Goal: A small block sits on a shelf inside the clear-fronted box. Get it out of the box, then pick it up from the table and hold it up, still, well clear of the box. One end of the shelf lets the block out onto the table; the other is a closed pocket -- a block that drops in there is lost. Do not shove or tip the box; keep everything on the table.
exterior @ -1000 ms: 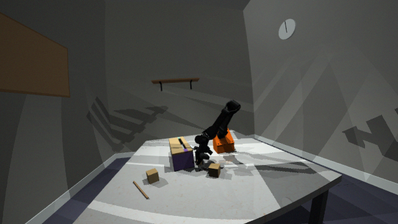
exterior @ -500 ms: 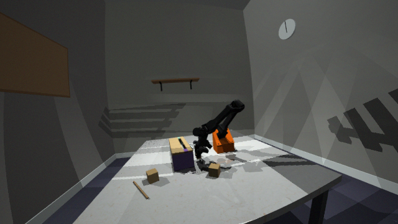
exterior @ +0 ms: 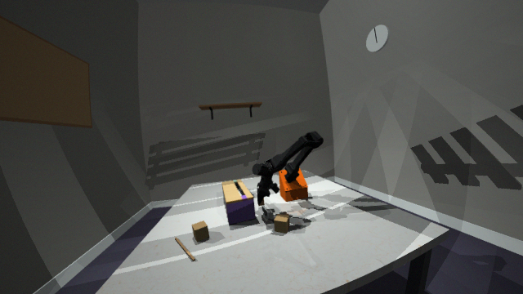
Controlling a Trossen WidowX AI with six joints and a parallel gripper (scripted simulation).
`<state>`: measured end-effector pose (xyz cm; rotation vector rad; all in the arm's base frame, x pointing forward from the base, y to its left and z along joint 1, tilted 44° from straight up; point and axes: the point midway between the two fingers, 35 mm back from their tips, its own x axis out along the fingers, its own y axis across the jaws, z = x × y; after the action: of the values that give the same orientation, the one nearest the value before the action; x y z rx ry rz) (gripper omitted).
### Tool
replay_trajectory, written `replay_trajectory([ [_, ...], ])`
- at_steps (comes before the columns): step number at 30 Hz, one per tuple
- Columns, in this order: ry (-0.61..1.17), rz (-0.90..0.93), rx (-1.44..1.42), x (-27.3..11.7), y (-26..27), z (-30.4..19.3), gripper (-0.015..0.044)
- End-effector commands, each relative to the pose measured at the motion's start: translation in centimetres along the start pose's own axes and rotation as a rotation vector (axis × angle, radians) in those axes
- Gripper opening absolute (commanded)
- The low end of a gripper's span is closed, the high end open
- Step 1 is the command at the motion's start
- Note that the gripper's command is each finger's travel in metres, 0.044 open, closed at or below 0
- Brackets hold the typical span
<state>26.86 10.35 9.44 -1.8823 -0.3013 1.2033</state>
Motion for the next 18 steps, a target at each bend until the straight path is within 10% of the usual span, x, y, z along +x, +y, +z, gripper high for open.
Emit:
replay_trajectory([
  [1, -0.004, -0.005, 0.158, -0.3, 0.0, -0.2, 0.0000],
  [18, -0.023, 0.008, 0.836, -1.4, 0.9, -0.6, 0.0000],
])
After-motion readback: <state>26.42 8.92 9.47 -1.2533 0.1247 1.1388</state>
